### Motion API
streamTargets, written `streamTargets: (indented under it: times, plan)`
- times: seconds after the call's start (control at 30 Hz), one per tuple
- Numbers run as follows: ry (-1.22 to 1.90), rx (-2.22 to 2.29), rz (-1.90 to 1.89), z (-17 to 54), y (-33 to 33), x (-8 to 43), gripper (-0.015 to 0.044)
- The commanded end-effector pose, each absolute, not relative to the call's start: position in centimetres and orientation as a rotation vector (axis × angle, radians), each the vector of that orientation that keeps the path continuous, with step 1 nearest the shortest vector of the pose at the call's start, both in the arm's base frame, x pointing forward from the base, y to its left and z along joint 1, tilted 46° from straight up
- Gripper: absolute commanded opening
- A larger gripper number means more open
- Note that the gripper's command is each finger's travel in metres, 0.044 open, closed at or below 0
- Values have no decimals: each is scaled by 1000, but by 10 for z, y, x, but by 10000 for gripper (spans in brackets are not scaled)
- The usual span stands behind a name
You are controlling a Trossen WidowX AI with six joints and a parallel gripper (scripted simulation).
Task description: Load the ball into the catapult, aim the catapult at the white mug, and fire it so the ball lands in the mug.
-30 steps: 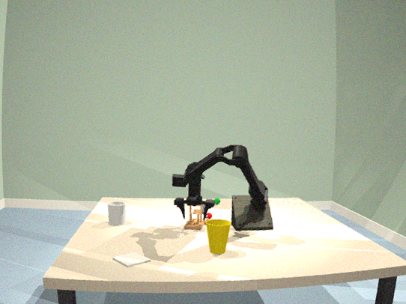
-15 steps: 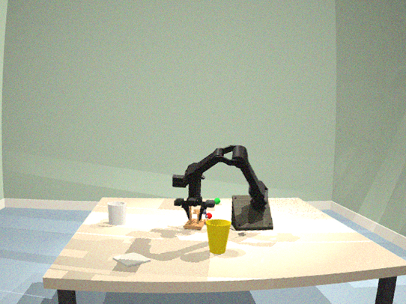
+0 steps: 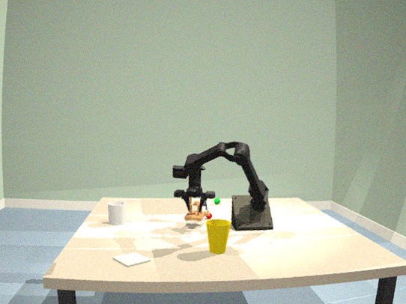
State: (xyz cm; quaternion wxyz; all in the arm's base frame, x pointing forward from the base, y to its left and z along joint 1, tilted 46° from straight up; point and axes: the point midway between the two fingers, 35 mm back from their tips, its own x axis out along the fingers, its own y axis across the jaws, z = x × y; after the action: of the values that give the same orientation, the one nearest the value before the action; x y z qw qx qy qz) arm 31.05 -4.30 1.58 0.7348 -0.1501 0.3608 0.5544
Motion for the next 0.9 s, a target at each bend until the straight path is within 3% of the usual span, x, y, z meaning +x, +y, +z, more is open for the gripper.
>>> streamTargets:
  times: [0.0,0.6,0.87]
  plan:
    - [824,-303,1196,21,-51,315,0]
    - [1133,199,890,9,-74,389,0]
    - [1144,217,877,5,-79,396,0]
